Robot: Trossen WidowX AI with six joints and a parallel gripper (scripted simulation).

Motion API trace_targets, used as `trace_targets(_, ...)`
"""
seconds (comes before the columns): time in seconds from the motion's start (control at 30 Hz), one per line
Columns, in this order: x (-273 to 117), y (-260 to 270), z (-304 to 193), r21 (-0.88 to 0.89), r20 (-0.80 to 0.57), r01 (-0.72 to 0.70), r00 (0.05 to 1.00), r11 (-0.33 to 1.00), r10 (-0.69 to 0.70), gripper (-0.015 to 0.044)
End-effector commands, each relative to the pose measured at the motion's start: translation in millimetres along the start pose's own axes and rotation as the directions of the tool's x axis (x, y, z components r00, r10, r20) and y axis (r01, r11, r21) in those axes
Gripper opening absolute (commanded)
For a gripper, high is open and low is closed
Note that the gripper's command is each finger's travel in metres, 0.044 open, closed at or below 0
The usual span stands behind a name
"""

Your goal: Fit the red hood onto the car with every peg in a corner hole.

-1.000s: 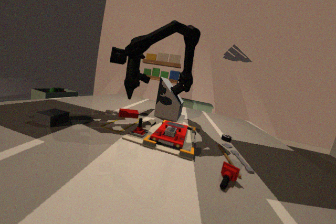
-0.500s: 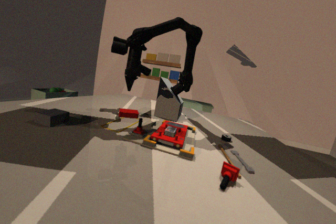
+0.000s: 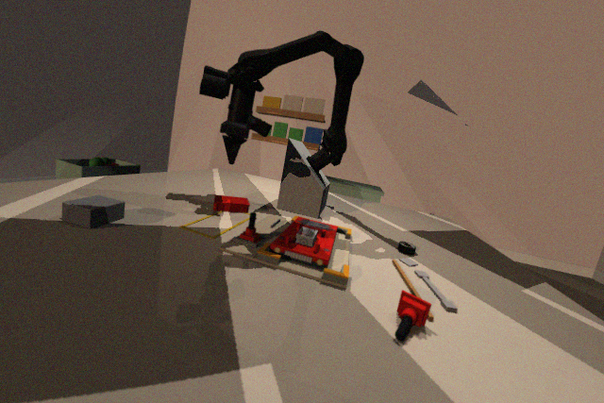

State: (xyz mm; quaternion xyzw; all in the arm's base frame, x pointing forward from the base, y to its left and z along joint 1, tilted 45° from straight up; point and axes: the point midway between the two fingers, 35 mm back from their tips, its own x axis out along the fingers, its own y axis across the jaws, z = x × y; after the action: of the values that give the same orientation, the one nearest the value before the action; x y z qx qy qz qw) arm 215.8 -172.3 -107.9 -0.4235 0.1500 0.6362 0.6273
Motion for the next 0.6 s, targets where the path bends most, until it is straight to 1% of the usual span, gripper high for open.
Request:
trace_targets(0.0,5,4,1,0.195,0.005,-0.003,1.000,0.981,0.002,0.0157)
trace_targets(0.17,10,8,2,0.494,0.007,-0.006,1.000,0.869,0.003,0.0289)
trace_targets(0.27,13,11,3,0.651,0.007,-0.007,1.000,0.759,0.004,0.0368)
trace_targets(0.37,17,13,3,0.784,0.008,-0.009,1.000,0.621,0.004,0.0440)
trace_targets(0.57,23,18,4,0.960,0.009,-0.010,1.000,0.281,0.006,0.0440)
